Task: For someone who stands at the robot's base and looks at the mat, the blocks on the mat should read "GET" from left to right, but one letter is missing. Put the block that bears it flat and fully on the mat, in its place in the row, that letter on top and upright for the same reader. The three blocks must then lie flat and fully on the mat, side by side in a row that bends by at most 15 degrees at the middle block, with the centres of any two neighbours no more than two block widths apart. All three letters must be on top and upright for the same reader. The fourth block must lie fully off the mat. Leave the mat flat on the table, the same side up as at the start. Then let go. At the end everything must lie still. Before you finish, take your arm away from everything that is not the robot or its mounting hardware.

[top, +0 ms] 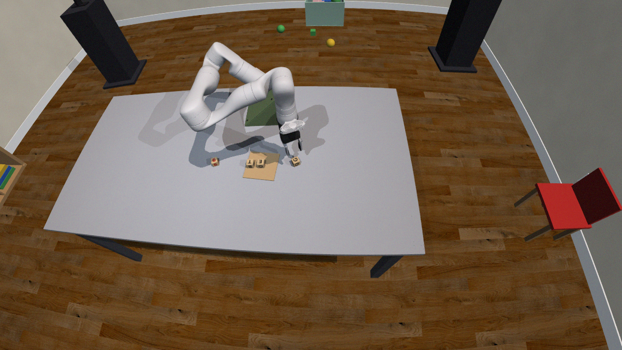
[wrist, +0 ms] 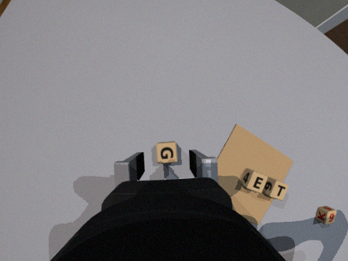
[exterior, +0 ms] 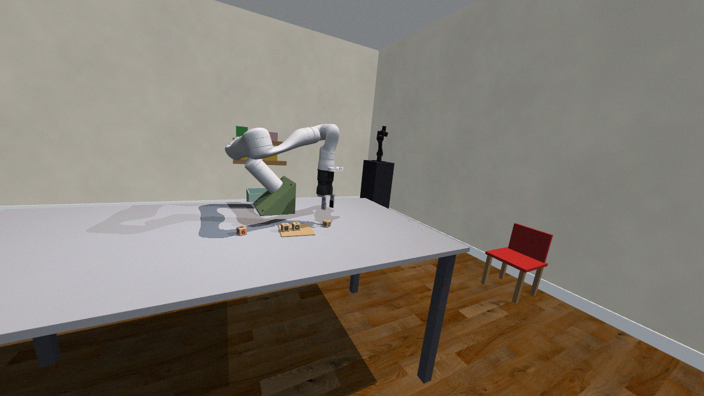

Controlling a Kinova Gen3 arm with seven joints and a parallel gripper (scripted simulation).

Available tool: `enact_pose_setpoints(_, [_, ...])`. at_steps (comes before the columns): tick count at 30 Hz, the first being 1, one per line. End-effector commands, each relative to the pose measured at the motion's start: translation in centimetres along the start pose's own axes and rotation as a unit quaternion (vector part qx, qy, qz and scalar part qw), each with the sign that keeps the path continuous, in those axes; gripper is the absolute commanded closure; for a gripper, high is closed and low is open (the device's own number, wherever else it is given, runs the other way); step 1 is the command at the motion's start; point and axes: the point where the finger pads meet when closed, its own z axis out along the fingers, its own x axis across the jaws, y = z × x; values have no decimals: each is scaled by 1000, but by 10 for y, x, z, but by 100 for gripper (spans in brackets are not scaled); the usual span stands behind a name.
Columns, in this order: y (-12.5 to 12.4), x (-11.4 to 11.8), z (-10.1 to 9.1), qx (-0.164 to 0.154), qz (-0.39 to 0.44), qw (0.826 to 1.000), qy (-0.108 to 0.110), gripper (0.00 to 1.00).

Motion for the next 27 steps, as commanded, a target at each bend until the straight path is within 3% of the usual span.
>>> enact_pose_setpoints(1, [0,0,-1,1,-4,1000,0,0])
enact_pose_setpoints(27, [0,-1,0,1,-13,1000,0,0])
